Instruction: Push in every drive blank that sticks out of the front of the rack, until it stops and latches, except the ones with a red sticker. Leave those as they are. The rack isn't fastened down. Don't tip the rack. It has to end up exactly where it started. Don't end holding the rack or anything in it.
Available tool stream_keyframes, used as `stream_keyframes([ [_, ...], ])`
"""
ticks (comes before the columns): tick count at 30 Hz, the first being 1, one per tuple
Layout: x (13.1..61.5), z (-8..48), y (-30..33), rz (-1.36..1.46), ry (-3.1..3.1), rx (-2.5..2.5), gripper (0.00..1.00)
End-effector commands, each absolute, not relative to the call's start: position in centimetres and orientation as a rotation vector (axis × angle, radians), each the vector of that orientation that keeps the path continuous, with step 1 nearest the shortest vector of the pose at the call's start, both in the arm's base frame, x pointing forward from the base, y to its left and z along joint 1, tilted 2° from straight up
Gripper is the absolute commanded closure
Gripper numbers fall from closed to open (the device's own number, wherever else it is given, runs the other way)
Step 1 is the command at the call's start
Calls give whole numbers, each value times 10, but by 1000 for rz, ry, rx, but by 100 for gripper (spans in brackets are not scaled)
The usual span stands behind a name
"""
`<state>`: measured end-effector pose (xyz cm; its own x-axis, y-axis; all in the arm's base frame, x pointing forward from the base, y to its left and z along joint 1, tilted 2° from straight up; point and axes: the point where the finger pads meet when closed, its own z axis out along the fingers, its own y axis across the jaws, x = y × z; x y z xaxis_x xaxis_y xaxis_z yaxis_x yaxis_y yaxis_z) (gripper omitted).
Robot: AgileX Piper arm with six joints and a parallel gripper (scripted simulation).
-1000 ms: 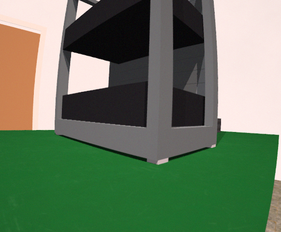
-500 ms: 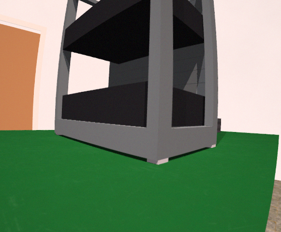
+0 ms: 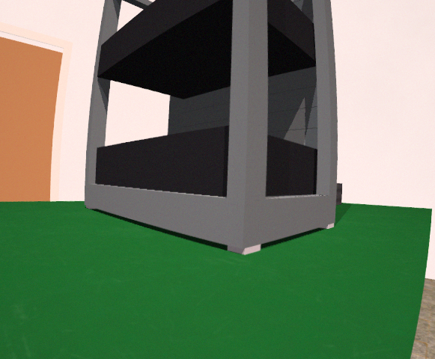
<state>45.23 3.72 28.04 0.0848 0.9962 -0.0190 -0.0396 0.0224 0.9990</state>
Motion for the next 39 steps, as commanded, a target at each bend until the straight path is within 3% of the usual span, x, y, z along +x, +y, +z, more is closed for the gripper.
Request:
stream_keyframes([
  [1, 454, 278, 37, 1148, 1131, 1208, 100],
  [39, 467, 275, 35, 1148, 1131, 1208, 100],
])
